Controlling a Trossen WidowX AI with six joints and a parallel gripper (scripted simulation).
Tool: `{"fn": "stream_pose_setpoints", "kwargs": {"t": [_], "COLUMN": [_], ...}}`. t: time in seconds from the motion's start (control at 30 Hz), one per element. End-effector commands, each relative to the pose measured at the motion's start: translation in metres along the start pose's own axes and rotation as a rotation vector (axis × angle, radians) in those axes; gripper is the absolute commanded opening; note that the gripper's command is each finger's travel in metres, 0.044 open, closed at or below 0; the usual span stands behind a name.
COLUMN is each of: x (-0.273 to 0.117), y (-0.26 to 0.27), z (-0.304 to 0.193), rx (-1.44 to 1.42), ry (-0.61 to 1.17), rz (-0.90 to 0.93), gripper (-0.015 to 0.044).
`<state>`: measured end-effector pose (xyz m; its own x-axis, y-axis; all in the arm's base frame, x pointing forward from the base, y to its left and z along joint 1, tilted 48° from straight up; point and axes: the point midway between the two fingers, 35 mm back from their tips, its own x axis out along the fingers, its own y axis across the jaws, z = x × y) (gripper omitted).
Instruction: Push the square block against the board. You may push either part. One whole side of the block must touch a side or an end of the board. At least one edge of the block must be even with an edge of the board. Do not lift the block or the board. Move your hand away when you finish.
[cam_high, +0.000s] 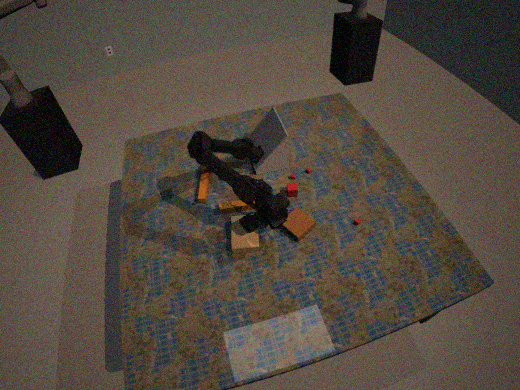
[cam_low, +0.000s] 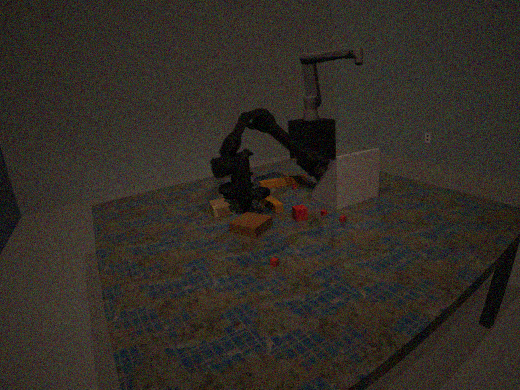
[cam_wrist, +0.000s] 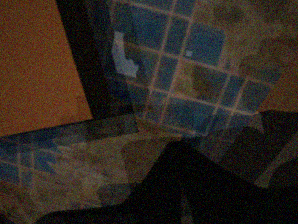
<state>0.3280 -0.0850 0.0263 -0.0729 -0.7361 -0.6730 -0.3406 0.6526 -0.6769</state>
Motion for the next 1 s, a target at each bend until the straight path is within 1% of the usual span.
{"fn": "stream_pose_setpoints", "kwargs": {"t": [0.0,0.5,0.97], "x": [-0.001,-0.001,-0.001], "y": [-0.003,-0.003,-0.003], "z": [-0.004,-0.014,0.006], "rx": [0.003,0.003,0.004], "ry": [-0.003,-0.003,-0.003], "rz": [-0.005,-0.005,-0.005], "gripper": [0.0,0.0,0.0]}}
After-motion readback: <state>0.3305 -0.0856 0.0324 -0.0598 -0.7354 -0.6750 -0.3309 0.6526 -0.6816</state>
